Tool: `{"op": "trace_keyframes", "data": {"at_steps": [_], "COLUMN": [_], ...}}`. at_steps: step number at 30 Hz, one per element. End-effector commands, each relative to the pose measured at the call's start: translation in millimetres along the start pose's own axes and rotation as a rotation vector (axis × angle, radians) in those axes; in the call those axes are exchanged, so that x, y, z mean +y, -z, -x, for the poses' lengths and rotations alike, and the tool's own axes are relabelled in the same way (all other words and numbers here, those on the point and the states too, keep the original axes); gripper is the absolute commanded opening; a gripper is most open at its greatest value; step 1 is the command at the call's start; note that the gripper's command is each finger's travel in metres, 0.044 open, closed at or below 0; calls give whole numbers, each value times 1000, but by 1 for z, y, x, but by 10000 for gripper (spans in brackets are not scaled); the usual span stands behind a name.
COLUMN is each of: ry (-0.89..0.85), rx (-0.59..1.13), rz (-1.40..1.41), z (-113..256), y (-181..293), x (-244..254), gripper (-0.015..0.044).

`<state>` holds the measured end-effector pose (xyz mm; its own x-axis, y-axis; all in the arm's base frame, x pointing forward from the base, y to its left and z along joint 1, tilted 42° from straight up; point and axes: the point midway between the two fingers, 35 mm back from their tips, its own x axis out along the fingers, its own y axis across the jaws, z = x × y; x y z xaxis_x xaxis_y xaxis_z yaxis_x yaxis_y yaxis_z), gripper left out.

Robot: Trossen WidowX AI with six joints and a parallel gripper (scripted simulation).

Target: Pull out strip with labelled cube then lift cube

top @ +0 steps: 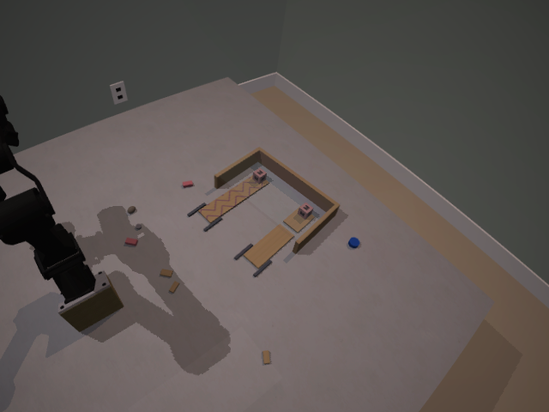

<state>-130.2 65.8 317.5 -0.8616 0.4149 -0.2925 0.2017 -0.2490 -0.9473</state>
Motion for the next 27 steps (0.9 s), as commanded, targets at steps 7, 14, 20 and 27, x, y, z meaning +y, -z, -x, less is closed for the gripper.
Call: {"op": "trace_keyframes", "data": {"at_steps": [7,14,20,27], "ry": [111,330,607,1042], "rx": [404,676,872,1008], "rz": [-575,-999,-1333,-1677], "z": [-2,50,122,214], "y": [135,227,279,295], "x": [0,29,73,140], "gripper": [400,400,400,400]}}
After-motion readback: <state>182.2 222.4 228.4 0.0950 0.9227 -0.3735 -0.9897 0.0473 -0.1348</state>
